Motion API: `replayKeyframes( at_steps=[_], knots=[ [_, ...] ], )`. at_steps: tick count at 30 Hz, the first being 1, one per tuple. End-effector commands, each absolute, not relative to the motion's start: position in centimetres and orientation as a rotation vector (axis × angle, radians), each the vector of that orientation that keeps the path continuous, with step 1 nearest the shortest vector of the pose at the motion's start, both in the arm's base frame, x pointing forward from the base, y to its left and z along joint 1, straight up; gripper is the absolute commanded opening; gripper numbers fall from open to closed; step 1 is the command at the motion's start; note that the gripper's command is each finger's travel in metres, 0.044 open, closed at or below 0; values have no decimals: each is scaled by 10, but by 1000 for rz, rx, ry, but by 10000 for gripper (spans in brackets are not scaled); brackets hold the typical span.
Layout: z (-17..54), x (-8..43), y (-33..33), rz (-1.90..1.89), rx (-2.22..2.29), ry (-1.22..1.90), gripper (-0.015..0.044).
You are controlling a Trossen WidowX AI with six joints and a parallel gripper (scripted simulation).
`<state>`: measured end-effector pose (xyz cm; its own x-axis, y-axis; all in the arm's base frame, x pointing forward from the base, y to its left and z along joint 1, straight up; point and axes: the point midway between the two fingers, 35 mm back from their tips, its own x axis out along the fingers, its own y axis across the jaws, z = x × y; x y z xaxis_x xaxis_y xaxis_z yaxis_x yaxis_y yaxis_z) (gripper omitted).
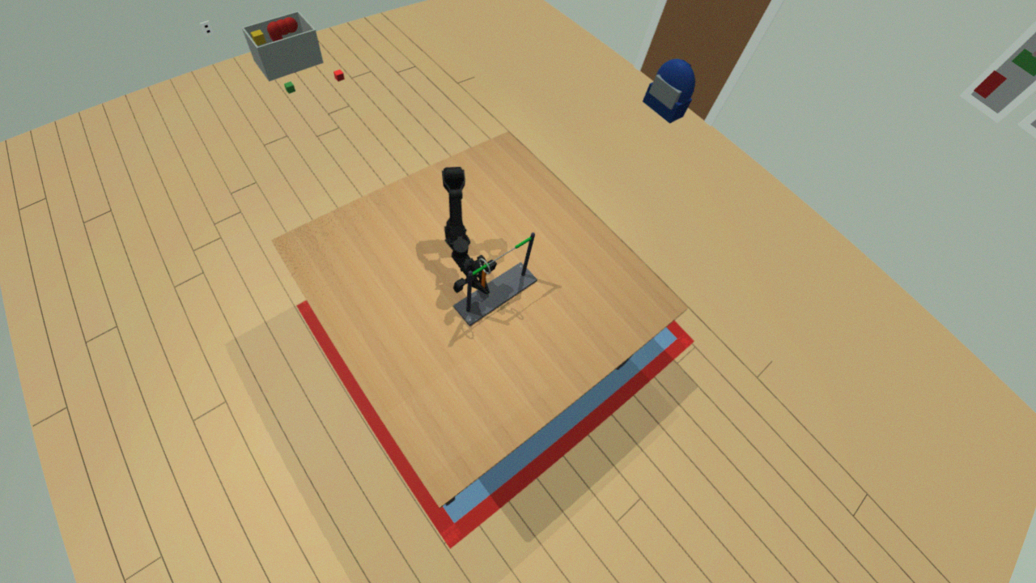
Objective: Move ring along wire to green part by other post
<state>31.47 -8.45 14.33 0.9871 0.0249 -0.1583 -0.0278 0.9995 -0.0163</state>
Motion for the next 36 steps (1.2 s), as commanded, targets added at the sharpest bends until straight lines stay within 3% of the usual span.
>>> replayKeyframes(
  at_steps=[1, 36],
  knots=[
    [144, 315, -80, 25, -22, 159, -150],
    [144, 314, -47, 37, -37, 166, -150]
  ],
)
